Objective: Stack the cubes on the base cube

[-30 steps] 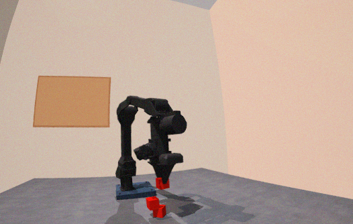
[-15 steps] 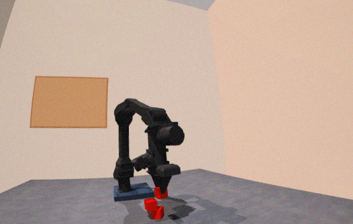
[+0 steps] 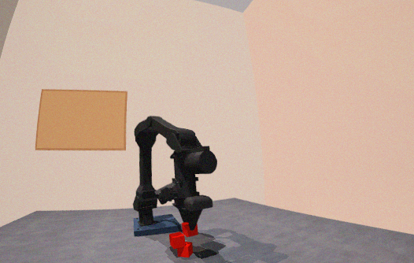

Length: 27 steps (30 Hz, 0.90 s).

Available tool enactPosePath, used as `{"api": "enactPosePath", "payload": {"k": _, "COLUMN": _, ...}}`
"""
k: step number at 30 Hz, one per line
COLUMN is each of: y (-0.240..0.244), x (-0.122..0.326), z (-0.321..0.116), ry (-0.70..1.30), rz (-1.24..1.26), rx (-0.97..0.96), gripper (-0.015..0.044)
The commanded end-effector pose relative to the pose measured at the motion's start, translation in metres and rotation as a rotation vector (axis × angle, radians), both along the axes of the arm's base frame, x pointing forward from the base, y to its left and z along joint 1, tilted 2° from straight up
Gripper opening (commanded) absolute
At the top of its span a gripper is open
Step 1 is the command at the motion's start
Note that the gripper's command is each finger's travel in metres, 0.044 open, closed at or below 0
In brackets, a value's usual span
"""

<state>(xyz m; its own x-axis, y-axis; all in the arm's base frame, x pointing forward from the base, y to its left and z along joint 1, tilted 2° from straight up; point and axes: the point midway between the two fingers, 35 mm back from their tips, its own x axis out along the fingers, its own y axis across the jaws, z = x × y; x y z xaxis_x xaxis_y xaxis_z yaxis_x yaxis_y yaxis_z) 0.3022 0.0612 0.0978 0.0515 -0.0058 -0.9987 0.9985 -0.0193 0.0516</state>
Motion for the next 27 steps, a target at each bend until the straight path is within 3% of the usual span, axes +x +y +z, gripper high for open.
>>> {"api": "enactPosePath", "payload": {"k": 1, "y": 0.000, "x": -0.001, "z": -0.011, "ry": 0.006, "rz": 0.013, "rx": -0.012, "gripper": 0.0105}}
{"api": "enactPosePath", "payload": {"k": 27, "y": 0.000, "x": 0.000, "z": -0.025, "ry": 0.004, "rz": 0.031, "rx": -0.024, "gripper": 0.0105}}
